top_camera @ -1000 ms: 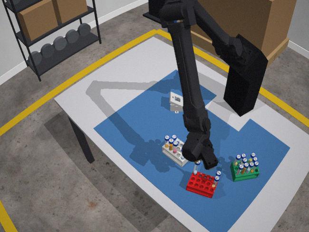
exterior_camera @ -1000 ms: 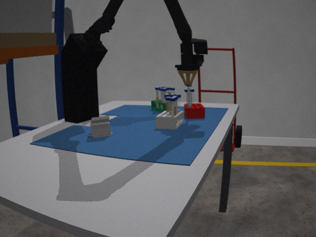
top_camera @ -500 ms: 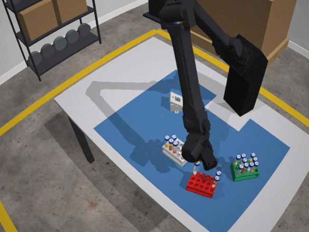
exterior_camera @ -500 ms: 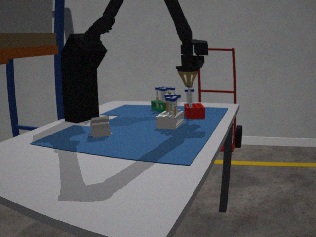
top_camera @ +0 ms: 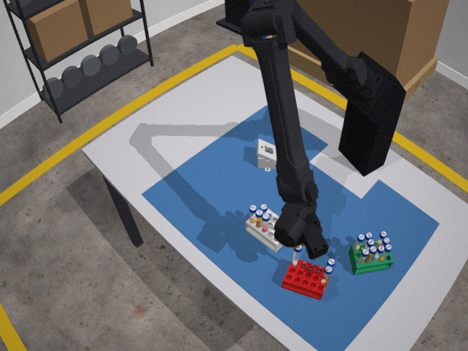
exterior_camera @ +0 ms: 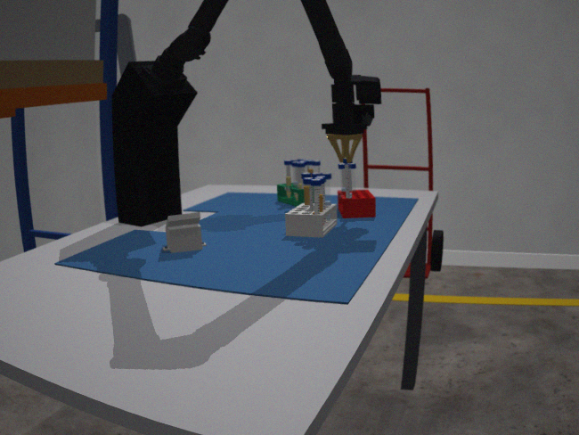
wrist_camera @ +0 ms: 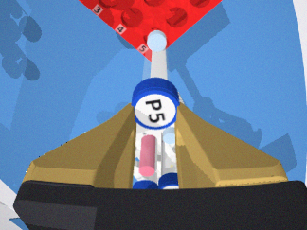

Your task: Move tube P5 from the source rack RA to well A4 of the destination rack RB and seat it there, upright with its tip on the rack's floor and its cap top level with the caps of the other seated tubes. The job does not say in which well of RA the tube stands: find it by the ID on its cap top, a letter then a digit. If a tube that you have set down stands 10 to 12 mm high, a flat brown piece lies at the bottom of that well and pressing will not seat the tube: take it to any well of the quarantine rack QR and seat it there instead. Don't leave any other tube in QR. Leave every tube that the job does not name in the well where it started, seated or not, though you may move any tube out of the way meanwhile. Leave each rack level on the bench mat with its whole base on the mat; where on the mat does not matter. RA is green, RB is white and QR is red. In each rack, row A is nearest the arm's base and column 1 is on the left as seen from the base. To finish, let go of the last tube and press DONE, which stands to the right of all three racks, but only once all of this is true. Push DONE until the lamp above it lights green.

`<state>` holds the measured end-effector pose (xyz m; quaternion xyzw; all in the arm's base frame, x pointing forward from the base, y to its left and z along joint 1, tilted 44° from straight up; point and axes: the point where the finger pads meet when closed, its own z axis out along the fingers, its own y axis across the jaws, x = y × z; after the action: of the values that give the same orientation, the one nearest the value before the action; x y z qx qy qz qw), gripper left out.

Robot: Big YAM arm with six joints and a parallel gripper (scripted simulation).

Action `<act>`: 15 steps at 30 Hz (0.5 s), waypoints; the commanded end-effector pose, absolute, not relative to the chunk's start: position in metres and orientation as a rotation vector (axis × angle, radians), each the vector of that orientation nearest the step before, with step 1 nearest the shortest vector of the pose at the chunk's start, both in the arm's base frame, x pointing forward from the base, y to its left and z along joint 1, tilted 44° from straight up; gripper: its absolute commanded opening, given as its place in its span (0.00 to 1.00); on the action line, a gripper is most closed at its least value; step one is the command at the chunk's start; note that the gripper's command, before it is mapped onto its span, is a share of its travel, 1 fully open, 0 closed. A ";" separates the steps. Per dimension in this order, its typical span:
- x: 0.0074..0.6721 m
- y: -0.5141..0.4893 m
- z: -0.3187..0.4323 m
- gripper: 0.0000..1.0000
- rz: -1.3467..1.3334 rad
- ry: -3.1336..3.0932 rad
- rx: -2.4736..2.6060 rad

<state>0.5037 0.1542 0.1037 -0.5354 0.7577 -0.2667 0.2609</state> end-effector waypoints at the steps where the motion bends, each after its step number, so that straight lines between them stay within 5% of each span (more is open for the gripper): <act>1: 0.514 0.159 0.109 0.00 -0.724 2.028 -1.444; 15: 0.520 0.156 0.114 0.00 -0.726 2.023 -1.427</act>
<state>0.5081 0.1535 0.0979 -0.5363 0.7577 -0.2663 0.2595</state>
